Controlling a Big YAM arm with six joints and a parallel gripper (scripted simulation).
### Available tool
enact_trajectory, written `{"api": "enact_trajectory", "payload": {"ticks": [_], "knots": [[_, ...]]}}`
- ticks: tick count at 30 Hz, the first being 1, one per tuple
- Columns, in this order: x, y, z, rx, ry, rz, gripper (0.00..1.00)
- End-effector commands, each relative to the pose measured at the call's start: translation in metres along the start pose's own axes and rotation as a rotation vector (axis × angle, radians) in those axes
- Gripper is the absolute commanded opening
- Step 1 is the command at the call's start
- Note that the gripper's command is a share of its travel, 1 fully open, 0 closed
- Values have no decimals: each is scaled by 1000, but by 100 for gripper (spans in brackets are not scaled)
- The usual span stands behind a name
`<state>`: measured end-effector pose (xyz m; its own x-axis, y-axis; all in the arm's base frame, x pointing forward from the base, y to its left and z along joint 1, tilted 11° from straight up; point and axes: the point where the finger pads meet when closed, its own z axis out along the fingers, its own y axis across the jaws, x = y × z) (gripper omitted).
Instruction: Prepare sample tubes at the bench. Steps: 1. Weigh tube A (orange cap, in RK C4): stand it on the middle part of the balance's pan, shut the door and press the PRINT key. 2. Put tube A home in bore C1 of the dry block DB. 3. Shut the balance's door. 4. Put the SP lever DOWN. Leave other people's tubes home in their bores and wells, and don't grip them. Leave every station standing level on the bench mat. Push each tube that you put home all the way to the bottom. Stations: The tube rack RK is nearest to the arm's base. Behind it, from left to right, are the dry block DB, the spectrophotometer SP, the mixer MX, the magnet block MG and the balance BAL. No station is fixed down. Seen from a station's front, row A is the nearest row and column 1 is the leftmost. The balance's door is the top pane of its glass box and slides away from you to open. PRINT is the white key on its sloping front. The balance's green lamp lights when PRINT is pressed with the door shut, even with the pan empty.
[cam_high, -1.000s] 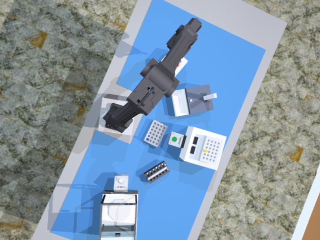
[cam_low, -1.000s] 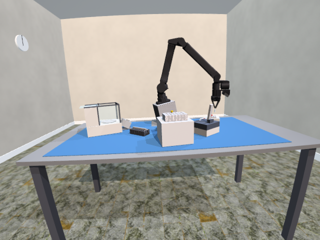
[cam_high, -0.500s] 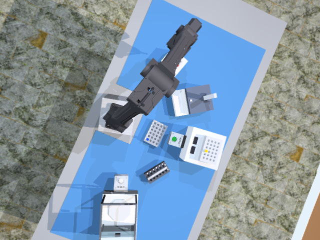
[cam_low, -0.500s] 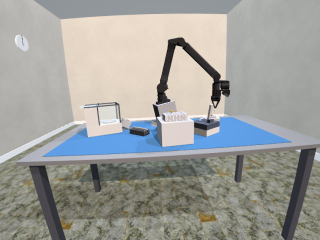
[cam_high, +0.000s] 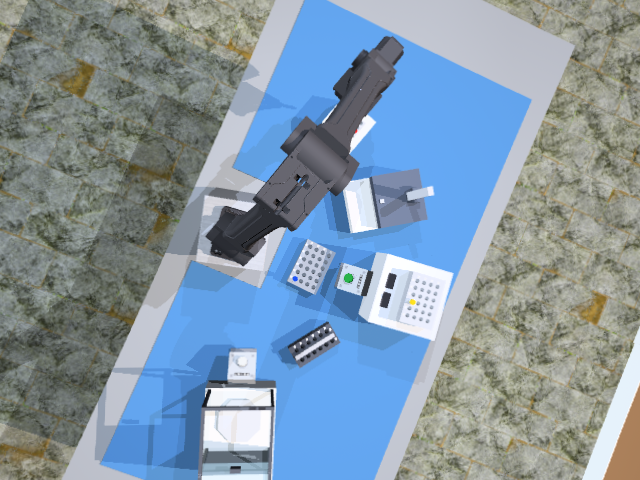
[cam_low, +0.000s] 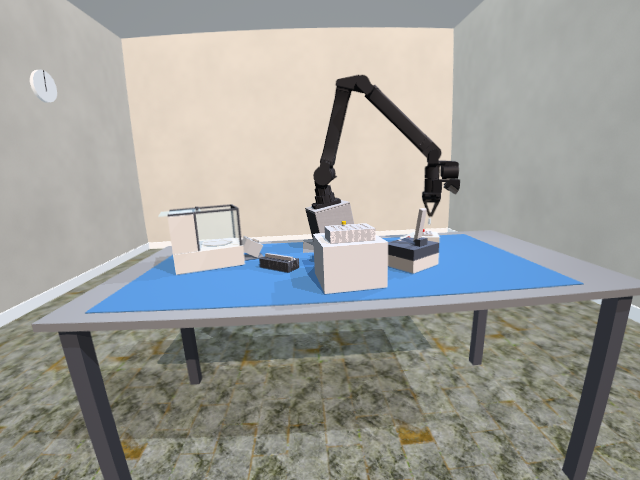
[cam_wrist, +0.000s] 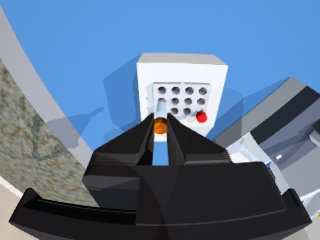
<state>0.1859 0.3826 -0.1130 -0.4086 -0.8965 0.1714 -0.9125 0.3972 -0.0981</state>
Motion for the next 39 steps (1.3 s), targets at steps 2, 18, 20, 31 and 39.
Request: {"api": "enact_trajectory", "payload": {"ticks": [2,18,20,31,39], "knots": [[-26,-6,-16,2,-48,0,9],[-25,-6,-13,2,-39,-1,9],[-26,-6,-13,2,-40,-1,9],[-27,-6,-12,3,-39,-1,9],[-28,-7,-14,3,-44,-1,9]]}}
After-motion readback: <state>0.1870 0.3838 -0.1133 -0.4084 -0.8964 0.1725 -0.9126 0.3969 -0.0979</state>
